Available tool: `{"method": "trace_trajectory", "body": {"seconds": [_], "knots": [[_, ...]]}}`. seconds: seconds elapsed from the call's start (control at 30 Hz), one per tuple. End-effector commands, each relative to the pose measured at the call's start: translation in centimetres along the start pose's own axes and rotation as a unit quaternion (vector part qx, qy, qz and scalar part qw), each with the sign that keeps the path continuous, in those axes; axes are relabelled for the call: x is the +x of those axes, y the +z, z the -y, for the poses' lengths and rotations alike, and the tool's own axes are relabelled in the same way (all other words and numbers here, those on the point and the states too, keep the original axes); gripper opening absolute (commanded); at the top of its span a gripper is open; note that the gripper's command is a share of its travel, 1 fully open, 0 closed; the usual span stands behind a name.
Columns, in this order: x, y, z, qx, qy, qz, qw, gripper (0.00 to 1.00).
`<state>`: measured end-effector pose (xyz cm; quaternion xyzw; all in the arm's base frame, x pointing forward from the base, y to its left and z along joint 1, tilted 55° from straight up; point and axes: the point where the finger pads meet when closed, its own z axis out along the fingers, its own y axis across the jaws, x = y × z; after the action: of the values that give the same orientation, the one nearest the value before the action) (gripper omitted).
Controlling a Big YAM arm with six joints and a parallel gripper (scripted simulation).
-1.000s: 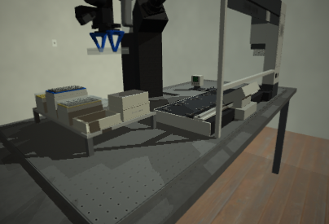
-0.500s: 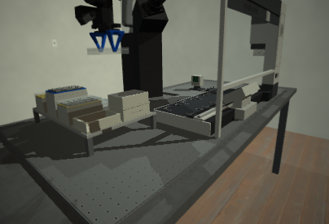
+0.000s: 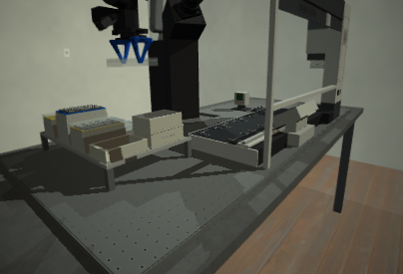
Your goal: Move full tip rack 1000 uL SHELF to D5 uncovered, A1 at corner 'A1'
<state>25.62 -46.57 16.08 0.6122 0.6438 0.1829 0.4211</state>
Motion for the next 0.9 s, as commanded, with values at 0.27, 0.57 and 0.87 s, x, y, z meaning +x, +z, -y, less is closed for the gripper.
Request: {"method": "trace_trajectory", "body": {"seconds": [0.27,0.57,0.87], "knots": [[-0.11,0.52,-0.47,-0.002,-0.009,-0.006,1.0,0.0],[-0.18,0.45,-0.36,-0.001,-0.009,-0.005,1.0,0.0],[-0.26,0.4,-0.27,-0.001,-0.008,-0.004,1.0,0.0]]}}
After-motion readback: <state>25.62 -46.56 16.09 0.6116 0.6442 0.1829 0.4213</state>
